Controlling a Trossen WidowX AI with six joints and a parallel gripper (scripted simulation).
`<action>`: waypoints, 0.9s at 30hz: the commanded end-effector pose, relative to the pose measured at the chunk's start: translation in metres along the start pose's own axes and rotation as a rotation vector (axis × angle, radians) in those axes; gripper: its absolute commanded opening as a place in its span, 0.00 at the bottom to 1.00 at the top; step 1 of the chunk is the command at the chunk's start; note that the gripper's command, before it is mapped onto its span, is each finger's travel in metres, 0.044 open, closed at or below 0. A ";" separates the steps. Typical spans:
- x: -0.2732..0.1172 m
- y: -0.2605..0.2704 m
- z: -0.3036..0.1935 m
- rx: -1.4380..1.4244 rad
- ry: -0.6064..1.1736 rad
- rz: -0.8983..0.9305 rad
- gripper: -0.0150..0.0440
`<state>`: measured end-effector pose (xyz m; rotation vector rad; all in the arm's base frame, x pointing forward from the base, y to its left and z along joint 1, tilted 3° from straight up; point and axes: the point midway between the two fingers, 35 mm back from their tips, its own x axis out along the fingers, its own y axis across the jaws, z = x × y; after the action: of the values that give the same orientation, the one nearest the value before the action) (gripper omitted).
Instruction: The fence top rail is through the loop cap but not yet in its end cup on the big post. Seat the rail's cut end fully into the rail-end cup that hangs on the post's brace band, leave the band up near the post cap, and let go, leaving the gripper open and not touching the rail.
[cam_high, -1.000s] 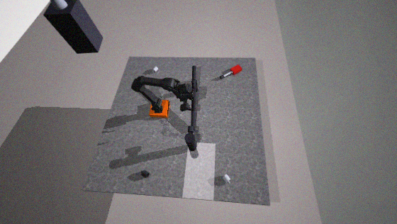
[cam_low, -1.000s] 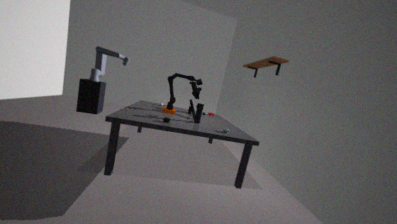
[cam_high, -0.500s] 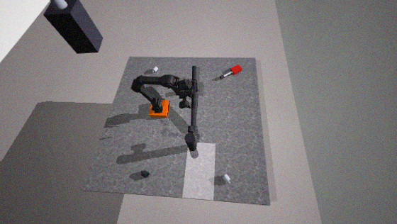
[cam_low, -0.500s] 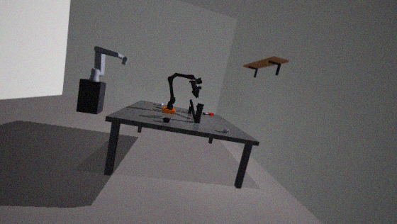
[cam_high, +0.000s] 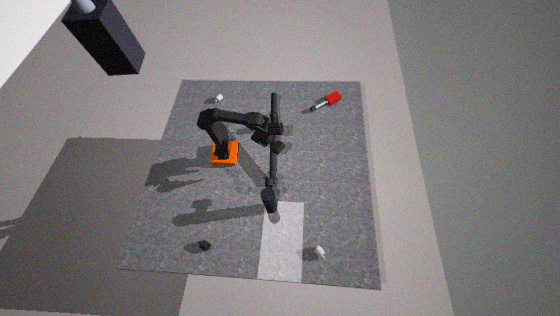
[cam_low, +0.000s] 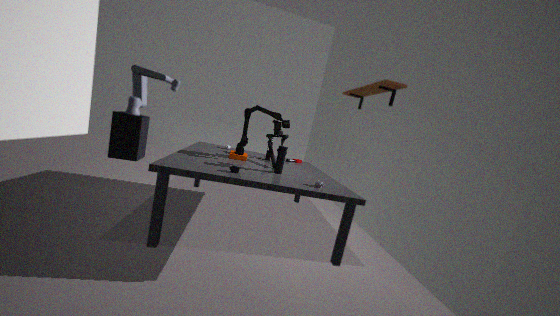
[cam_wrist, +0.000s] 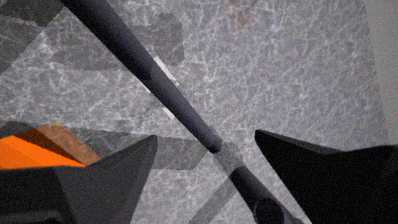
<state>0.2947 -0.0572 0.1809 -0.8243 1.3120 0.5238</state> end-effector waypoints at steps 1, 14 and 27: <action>0.039 0.006 0.006 -0.632 0.017 0.184 1.00; 0.039 0.006 0.006 -0.632 0.017 0.184 1.00; 0.080 0.013 0.003 -0.632 0.018 0.184 1.00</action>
<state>0.3045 -0.0564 0.1086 -1.2296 1.2551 1.1030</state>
